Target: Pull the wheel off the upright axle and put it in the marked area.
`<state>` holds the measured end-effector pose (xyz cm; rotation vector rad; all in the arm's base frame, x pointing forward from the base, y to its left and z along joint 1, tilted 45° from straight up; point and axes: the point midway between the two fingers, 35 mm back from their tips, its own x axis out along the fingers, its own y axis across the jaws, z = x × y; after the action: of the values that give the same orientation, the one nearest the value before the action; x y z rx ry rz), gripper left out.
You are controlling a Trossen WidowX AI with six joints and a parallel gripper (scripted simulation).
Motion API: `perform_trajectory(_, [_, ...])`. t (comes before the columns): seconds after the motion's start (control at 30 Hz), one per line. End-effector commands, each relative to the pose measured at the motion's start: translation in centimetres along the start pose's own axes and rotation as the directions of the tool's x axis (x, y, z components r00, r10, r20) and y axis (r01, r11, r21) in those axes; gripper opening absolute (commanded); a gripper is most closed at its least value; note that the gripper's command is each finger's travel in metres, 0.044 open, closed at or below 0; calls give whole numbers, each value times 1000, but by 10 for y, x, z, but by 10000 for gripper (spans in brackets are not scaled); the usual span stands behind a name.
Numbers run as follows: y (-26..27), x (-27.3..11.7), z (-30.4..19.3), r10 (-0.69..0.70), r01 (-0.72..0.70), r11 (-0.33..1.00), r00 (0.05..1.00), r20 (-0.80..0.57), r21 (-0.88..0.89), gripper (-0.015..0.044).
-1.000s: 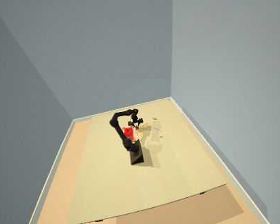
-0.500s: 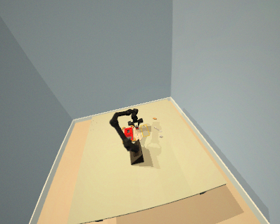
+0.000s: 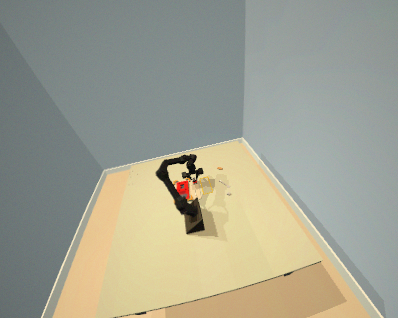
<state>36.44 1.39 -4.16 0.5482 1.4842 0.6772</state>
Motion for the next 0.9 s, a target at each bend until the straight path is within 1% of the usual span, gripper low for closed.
perform_trajectory(0.0, [-2,-7,-1,-2,2,1000,1000,6,4,0])
perform_trajectory(0.87, [-2,-15,-1,-2,2,1000,1000,9,6,0])
